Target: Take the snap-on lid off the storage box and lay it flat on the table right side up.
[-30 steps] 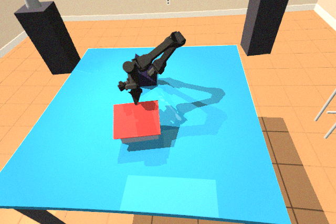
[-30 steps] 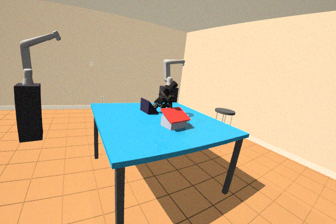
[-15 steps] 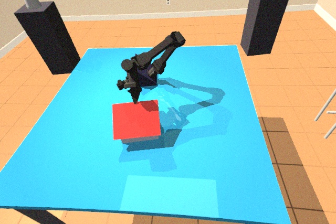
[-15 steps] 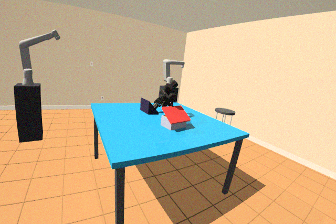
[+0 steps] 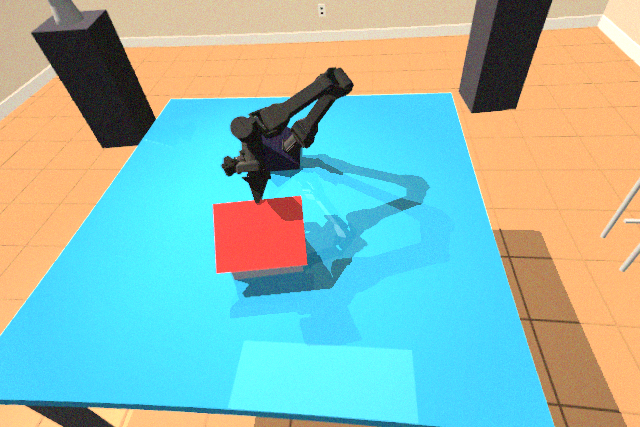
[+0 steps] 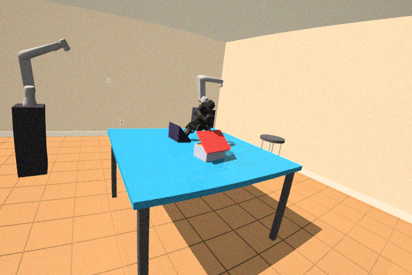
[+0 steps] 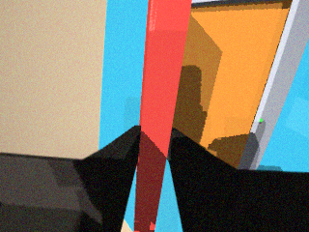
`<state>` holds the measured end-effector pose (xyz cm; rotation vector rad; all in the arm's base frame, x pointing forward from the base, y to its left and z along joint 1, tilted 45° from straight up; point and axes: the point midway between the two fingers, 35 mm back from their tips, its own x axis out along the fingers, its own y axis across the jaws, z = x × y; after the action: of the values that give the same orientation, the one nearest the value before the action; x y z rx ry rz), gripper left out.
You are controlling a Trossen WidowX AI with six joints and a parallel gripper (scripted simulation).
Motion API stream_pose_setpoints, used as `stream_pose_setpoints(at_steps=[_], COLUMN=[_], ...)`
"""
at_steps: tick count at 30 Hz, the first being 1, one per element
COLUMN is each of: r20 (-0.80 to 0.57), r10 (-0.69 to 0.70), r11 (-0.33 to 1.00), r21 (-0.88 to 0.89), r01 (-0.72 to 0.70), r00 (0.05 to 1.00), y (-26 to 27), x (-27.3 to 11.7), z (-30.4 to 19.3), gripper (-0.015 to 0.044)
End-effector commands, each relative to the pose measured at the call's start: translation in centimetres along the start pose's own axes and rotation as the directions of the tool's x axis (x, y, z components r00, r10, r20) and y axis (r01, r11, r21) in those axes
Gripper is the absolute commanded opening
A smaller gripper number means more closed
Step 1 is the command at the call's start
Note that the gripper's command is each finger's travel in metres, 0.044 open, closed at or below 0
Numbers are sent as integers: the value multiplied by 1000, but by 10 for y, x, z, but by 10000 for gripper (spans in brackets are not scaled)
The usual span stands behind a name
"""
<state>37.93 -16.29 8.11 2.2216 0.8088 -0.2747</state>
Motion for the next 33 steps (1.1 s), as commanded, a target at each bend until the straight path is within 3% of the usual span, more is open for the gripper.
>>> stream_pose_setpoints(at_steps=[1,33], r20=[0,1], r10=[10,9], r11=[1000,1000], r21=[-13,-13], r01=[-10,-9], r00=[1000,1000], y=[9,45], x=[-5,-27], z=[0,0], gripper=[0,0])
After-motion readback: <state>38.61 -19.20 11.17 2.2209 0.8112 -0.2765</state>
